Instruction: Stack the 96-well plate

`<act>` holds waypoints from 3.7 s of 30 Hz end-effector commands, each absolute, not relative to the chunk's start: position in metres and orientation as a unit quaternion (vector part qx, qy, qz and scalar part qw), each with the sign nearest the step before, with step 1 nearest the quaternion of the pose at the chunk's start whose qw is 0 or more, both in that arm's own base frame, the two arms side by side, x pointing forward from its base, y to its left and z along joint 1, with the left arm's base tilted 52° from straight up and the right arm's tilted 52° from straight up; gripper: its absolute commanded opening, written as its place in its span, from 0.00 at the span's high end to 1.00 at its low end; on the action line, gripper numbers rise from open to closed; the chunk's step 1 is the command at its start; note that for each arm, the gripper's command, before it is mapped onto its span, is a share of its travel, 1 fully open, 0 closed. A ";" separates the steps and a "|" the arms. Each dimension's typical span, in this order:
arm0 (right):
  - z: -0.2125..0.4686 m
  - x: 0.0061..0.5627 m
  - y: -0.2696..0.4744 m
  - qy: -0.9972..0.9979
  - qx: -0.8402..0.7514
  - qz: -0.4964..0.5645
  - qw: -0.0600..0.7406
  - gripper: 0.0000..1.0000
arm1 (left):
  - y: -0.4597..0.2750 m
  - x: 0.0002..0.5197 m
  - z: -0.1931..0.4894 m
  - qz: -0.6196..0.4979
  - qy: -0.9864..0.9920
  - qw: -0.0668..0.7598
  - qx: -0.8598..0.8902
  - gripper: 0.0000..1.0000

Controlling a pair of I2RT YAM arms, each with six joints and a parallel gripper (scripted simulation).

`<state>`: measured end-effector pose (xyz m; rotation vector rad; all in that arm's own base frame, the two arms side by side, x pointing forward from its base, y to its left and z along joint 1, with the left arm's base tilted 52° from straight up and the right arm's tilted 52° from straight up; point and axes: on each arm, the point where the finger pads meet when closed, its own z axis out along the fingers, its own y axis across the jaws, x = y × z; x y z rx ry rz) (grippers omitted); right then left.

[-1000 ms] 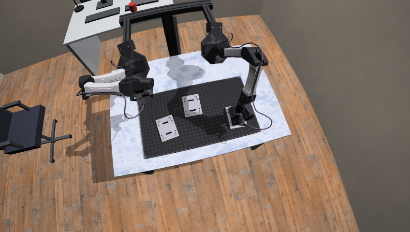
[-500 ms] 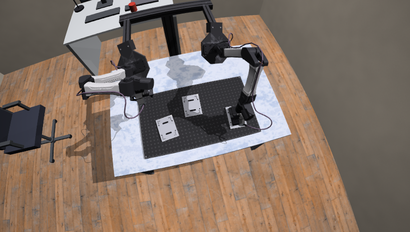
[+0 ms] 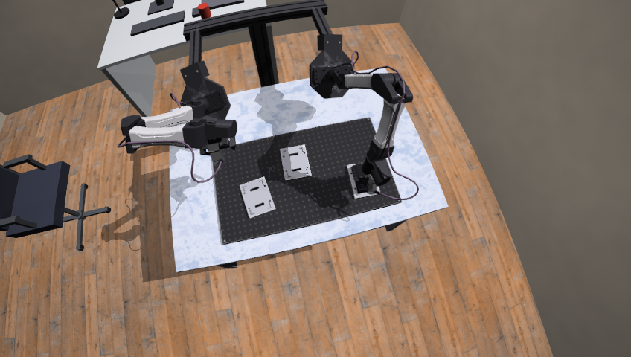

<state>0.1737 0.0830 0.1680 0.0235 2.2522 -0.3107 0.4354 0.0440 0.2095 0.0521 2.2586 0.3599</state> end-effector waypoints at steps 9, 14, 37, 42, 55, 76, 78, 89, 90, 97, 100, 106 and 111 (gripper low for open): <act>0.169 0.173 0.082 0.898 0.009 -0.127 0.421 0.00 | 0.045 0.440 0.212 0.142 0.899 0.413 0.024 1.00; 0.169 0.173 0.082 0.898 0.009 -0.127 0.421 0.00 | 0.046 0.440 0.210 0.142 0.900 0.411 0.024 1.00; 0.169 0.173 0.082 0.898 0.009 -0.127 0.421 0.00 | 0.044 0.437 0.215 0.143 0.896 0.419 0.021 0.00; 0.169 0.173 0.082 0.898 0.009 -0.127 0.421 0.00 | 0.044 0.437 0.215 0.143 0.896 0.419 0.021 0.00; 0.169 0.173 0.082 0.898 0.009 -0.127 0.421 0.00 | 0.044 0.437 0.215 0.143 0.896 0.419 0.021 0.00; 0.169 0.173 0.082 0.898 0.009 -0.127 0.421 0.00 | 0.044 0.436 0.214 0.143 0.896 0.419 0.021 0.00; 0.169 0.173 0.082 0.898 0.009 -0.127 0.421 0.00 | 0.044 0.436 0.214 0.143 0.896 0.419 0.021 0.00; 0.169 0.173 0.082 0.898 0.009 -0.127 0.421 0.00 | 0.045 0.436 0.213 0.143 0.896 0.419 0.021 0.00; 0.169 0.173 0.082 0.898 0.009 -0.127 0.421 0.00 | 0.045 0.436 0.213 0.143 0.896 0.419 0.021 0.00; 0.169 0.173 0.082 0.898 0.009 -0.127 0.421 0.00 | 0.045 0.435 0.213 0.143 0.896 0.419 0.021 0.00; 0.169 0.173 0.082 0.898 0.009 -0.127 0.421 0.00 | 0.048 0.432 0.221 0.143 0.891 0.430 0.020 0.00; 0.169 0.173 0.082 0.898 0.009 -0.127 0.421 0.00 | 0.045 0.435 0.212 0.143 0.896 0.419 0.021 0.00; 0.169 0.173 0.082 0.898 0.009 -0.127 0.421 0.00 | 0.042 0.426 0.216 0.141 0.896 0.420 0.024 0.00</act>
